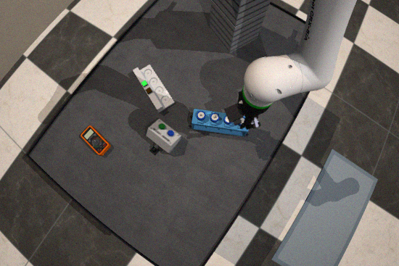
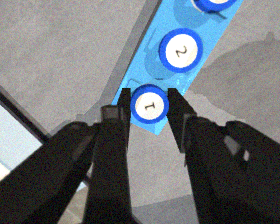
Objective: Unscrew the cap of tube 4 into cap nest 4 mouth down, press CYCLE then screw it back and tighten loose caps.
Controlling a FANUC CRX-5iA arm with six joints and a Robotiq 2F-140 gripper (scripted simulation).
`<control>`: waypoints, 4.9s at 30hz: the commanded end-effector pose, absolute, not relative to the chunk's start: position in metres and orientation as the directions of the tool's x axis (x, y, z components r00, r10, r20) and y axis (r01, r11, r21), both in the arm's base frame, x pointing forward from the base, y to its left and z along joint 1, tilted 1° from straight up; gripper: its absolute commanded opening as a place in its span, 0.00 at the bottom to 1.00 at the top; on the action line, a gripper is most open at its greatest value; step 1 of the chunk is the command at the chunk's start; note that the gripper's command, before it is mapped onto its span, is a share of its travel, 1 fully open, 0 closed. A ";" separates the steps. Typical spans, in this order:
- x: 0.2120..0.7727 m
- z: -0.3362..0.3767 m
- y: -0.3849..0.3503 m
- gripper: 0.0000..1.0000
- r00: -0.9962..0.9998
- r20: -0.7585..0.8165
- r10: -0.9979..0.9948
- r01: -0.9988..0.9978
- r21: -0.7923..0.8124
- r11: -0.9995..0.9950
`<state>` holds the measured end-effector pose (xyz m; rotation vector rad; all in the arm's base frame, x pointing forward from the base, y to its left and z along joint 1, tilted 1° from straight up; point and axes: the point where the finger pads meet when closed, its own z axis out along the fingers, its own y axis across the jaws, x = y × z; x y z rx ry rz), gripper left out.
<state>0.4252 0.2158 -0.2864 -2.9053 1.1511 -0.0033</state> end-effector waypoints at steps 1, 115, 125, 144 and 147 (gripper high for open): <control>0.426 -0.286 0.216 0.30 0.729 -0.004 -0.685 -0.685 -0.017 -0.729; 0.443 -0.281 0.167 0.41 0.544 -0.008 -0.839 -0.839 -0.016 -0.544; 0.443 -0.286 0.167 0.41 0.544 -0.008 -0.839 -0.839 -0.016 -0.544; 0.443 -0.287 0.167 0.30 0.527 -0.008 -0.850 -0.850 -0.016 -0.527; 0.443 -0.287 0.167 0.30 0.492 -0.008 -0.870 -0.870 -0.015 -0.492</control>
